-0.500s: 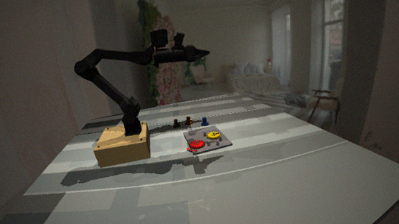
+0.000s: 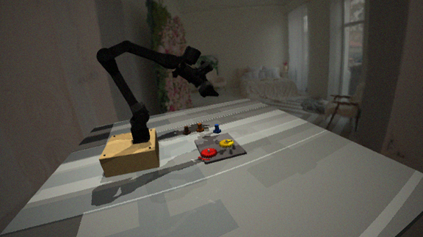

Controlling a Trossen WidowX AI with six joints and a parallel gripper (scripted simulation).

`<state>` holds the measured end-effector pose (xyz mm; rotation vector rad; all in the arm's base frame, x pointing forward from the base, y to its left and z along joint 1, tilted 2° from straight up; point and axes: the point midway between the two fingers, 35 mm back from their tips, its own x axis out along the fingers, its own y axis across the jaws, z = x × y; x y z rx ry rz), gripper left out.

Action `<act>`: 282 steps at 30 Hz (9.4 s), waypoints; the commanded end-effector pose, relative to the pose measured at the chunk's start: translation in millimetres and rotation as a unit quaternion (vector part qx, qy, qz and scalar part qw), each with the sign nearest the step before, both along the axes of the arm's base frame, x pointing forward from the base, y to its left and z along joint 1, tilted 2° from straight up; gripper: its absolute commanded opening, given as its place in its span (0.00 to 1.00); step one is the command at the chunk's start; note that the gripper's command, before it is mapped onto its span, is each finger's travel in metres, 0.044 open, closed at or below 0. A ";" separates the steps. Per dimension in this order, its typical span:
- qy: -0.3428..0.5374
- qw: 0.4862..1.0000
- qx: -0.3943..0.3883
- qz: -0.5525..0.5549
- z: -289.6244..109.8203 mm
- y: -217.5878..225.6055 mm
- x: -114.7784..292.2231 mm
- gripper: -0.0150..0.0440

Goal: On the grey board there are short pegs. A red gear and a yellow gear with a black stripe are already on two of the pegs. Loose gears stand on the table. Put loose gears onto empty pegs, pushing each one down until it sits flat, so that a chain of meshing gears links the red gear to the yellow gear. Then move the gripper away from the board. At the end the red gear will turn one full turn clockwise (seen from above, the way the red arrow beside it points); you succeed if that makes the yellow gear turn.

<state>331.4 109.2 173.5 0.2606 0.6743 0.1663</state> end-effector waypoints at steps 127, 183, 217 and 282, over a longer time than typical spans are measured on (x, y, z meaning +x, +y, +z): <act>0.416 0.901 -0.107 -0.056 -50.8 82.9 -124.4 0.25; 0.436 0.892 -0.082 -0.090 -66.2 9.6 -64.3 0.25; 0.429 0.893 -0.082 -0.111 -83.1 -61.8 -29.7 0.25; 0.410 0.902 -0.119 -0.062 -115.3 -211.1 -14.3 0.25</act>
